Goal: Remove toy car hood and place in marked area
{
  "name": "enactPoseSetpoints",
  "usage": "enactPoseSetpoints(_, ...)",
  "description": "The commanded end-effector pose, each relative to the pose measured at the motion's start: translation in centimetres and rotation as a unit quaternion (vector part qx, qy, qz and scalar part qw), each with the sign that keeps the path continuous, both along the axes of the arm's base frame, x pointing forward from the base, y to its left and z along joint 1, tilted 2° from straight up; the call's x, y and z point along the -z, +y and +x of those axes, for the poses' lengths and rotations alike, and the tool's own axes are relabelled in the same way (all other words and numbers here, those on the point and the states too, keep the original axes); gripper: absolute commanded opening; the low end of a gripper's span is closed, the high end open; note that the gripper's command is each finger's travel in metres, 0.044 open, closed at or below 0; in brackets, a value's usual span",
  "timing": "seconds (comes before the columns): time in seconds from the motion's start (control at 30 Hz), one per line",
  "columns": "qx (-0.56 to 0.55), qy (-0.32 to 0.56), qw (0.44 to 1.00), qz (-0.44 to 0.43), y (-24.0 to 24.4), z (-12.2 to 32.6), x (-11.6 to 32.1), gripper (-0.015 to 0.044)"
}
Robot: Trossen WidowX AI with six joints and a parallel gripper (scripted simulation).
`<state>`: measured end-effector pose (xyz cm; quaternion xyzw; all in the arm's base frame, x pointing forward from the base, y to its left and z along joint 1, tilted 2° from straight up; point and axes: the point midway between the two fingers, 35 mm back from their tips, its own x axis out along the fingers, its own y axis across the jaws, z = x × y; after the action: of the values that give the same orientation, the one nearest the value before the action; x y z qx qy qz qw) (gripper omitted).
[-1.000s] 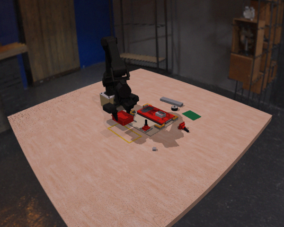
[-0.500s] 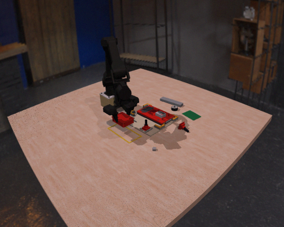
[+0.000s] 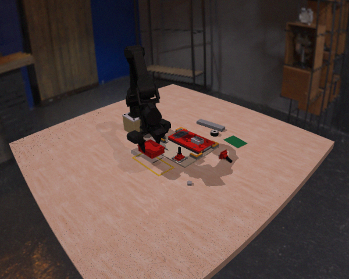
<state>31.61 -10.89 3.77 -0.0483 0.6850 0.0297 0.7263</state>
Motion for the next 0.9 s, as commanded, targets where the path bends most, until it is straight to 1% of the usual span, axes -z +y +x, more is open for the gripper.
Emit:
enactPoseSetpoints(0.0, -0.002, -0.001, 1.0, 0.002, 0.0, 0.0, 0.3, 0.0)
enactPoseSetpoints(0.87, -0.002, -0.001, 1.0, 0.002, 0.0, 0.0, 1.9, 0.0)
